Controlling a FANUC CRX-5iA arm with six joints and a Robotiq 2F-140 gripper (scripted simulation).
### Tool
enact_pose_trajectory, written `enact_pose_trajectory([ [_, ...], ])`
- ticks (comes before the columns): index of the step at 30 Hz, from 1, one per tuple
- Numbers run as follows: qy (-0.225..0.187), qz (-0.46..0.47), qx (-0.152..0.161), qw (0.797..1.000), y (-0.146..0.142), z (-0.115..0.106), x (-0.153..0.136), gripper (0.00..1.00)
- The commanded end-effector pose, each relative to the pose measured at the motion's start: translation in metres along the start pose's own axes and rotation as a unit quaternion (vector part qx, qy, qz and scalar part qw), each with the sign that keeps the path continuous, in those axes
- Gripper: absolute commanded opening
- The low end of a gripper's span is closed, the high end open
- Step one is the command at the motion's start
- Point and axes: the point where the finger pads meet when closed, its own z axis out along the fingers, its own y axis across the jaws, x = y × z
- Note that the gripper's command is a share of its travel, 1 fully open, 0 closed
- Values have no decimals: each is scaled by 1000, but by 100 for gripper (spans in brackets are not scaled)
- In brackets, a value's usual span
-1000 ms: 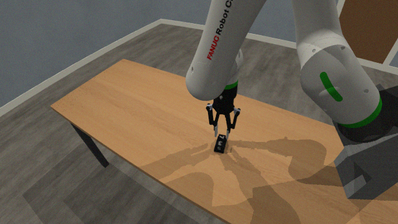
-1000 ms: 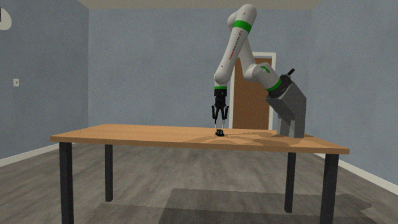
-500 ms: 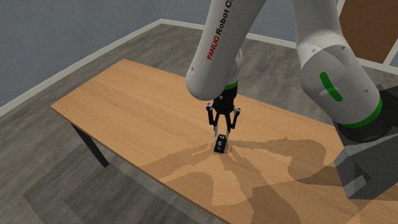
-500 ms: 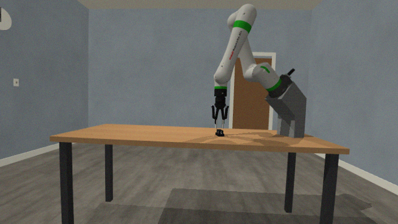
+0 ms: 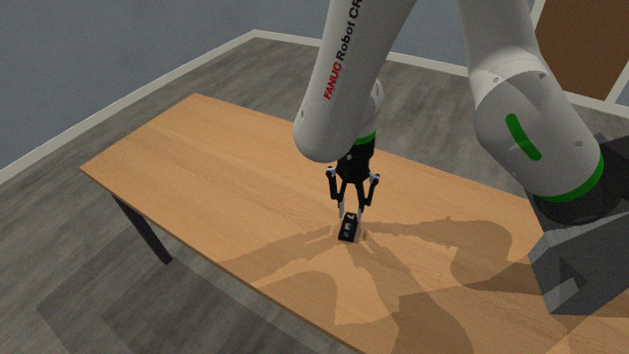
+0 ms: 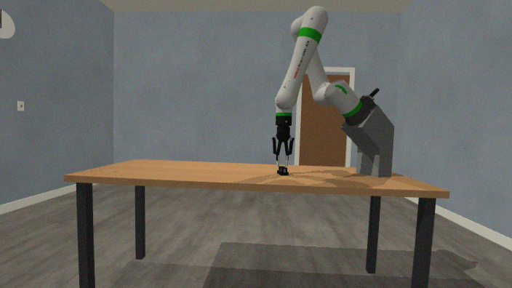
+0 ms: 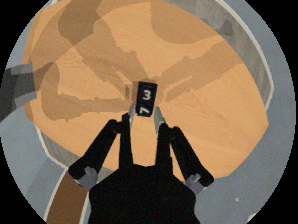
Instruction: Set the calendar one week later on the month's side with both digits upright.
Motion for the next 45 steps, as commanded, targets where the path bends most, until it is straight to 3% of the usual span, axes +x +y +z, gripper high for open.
enact_pose_trajectory([
  [1, 0, 0, 0, 1000, 0, 4, 0, 29],
  [11, 0, 0, 0, 1000, 0, 19, 0, 29],
  [45, 0, 0, 0, 1000, 0, 21, 0, 29],
])
